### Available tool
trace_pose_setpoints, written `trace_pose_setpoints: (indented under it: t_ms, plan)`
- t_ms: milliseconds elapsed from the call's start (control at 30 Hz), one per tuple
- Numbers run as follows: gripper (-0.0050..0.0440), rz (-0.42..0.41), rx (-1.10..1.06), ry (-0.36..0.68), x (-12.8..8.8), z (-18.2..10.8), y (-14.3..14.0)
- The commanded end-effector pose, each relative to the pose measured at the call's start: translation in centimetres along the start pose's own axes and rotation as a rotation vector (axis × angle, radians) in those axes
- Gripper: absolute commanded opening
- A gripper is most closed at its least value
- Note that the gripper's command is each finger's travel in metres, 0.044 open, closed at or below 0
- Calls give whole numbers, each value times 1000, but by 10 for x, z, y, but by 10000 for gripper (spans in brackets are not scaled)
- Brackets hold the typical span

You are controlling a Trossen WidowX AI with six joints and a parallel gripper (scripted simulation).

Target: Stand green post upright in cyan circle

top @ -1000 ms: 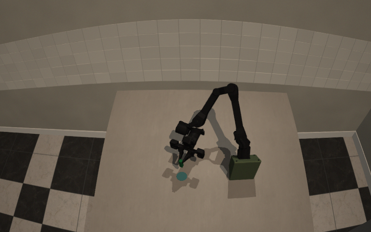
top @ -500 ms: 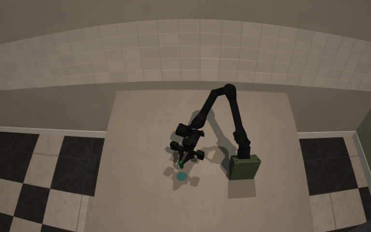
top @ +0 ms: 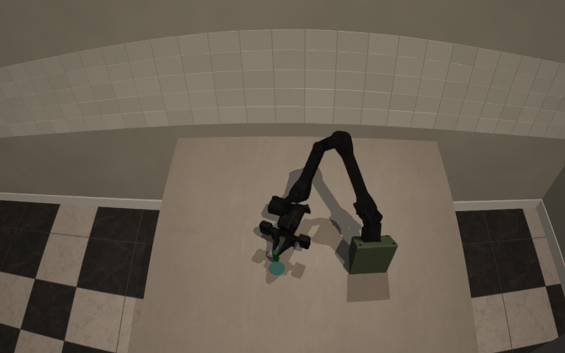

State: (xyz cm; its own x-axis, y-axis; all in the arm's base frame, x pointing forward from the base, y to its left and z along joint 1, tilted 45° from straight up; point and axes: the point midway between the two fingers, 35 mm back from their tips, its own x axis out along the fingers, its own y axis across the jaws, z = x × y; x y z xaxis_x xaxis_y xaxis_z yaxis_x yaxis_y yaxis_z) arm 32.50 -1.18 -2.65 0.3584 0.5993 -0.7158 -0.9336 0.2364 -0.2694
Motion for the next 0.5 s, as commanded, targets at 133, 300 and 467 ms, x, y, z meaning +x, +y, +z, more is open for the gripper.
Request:
trace_pose_setpoints:
  t_ms: [133,300,467]
  plan:
    - [22,-6,-7,-7,2,-26,0]
    - [22,-6,-7,-8,2,-31,1]
    - [22,-7,-7,-5,4,-35,0]
